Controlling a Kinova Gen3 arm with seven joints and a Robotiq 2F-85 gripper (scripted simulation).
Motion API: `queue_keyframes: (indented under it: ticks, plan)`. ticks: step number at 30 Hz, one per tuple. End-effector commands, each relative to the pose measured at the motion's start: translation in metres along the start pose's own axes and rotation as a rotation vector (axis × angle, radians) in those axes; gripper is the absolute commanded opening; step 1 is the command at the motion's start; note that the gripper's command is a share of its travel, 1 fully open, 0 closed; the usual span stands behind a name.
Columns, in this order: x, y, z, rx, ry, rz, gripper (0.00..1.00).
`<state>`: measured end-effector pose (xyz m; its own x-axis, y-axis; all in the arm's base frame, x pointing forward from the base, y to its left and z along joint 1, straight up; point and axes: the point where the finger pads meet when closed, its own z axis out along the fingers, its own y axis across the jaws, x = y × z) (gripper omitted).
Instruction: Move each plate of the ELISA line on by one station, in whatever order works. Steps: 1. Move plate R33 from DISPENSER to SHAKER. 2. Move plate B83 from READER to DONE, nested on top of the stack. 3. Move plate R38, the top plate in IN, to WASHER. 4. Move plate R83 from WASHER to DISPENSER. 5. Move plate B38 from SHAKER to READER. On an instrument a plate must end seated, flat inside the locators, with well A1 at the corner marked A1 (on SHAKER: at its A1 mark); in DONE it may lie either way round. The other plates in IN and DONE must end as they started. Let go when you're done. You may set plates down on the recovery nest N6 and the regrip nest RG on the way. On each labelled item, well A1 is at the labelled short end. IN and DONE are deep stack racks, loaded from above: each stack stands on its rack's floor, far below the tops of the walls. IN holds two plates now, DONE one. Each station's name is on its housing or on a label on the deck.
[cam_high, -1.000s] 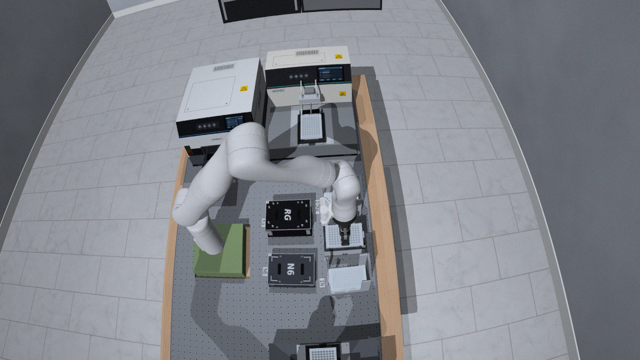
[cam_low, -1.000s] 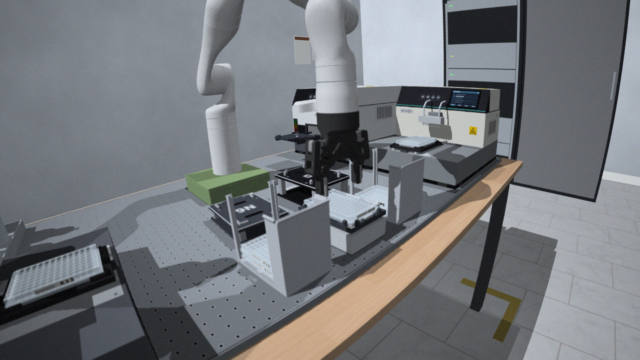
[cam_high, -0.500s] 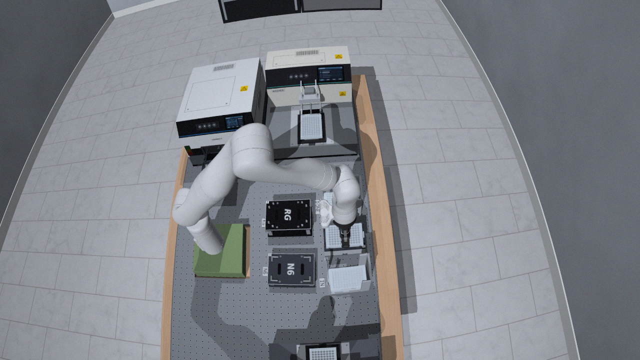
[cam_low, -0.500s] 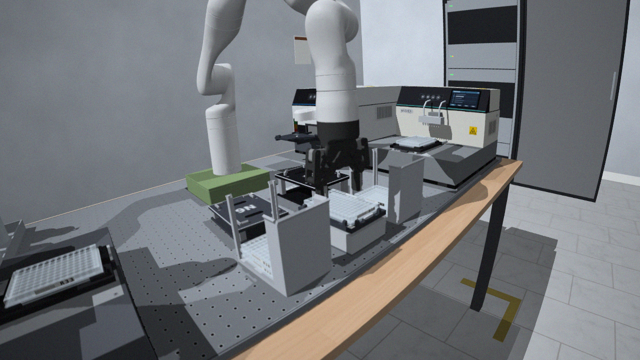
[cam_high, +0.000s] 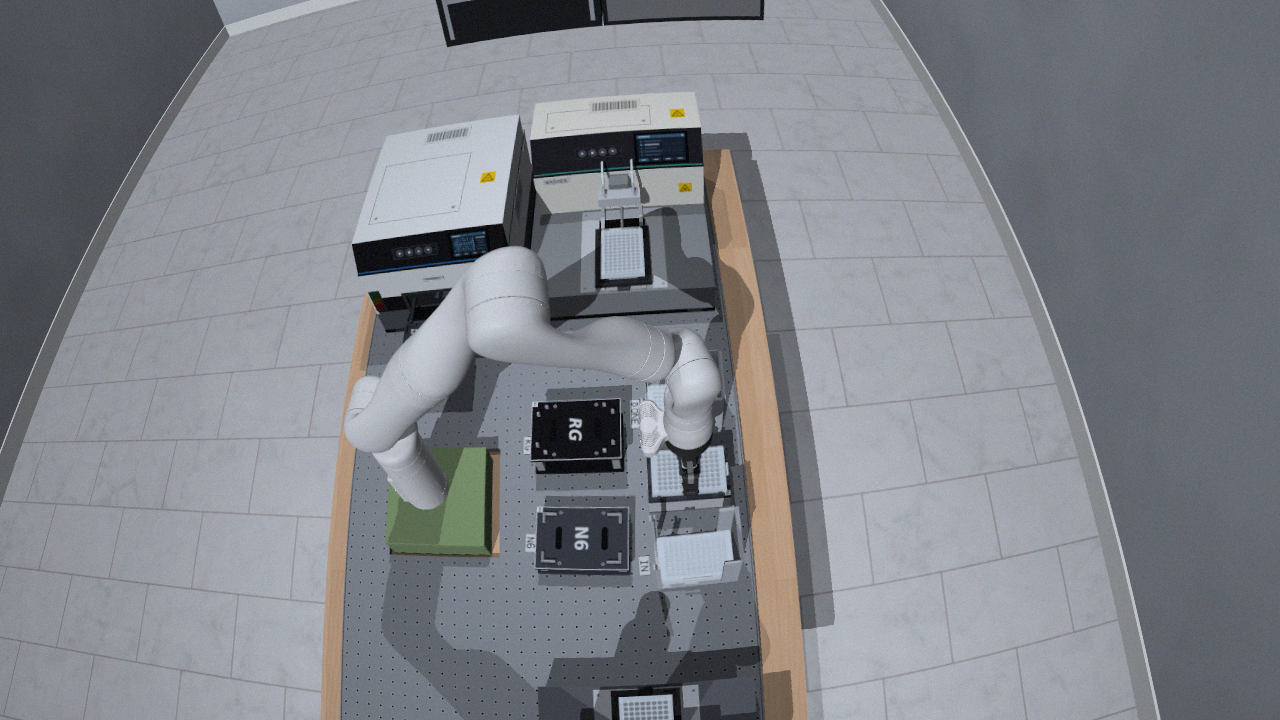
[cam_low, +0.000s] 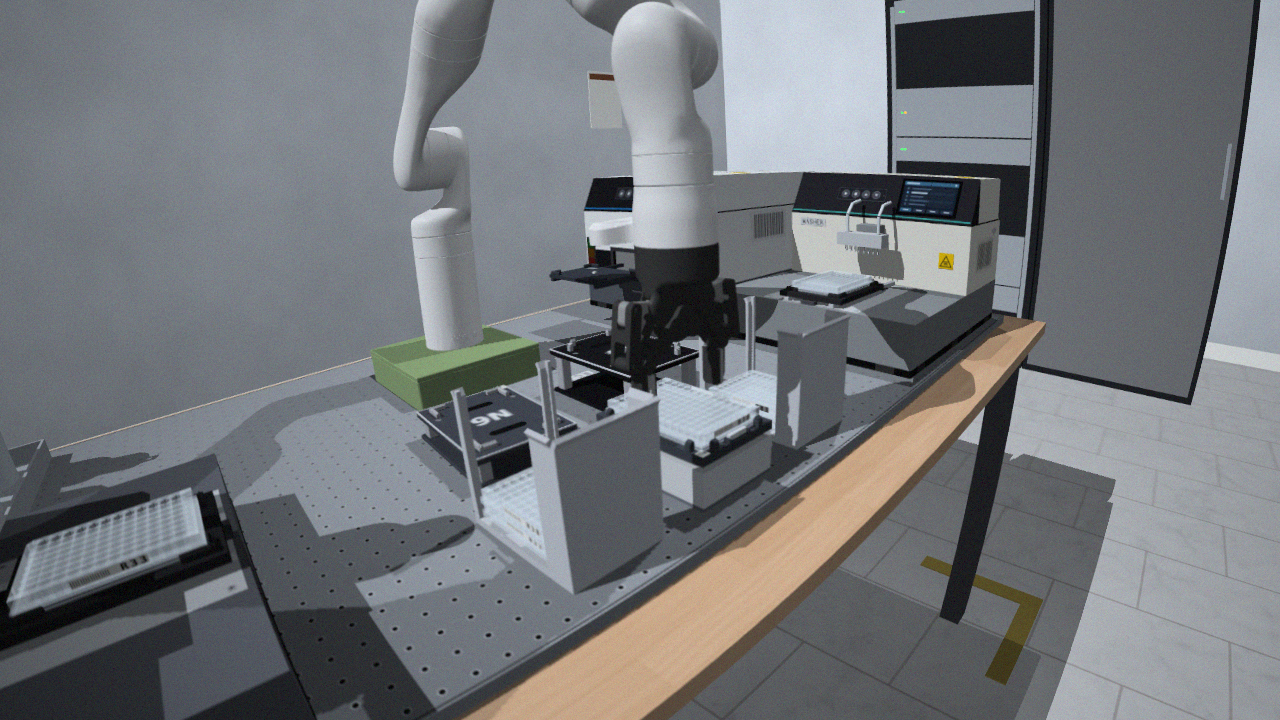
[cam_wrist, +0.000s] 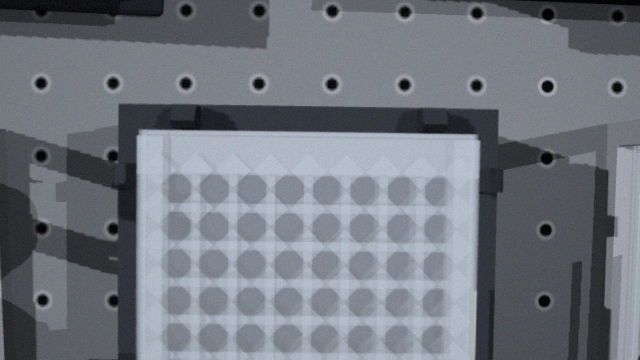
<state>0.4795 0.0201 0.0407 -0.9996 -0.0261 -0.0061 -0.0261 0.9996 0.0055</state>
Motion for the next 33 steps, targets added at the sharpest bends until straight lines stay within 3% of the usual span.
queue_keyframes:
  ticks: [1, 33]
  plan:
    - [0.000, 0.000, 0.000, 0.000, 0.000, 0.002, 1.00]
    - [0.000, 0.000, 0.011, 0.000, 0.000, 0.005, 1.00]
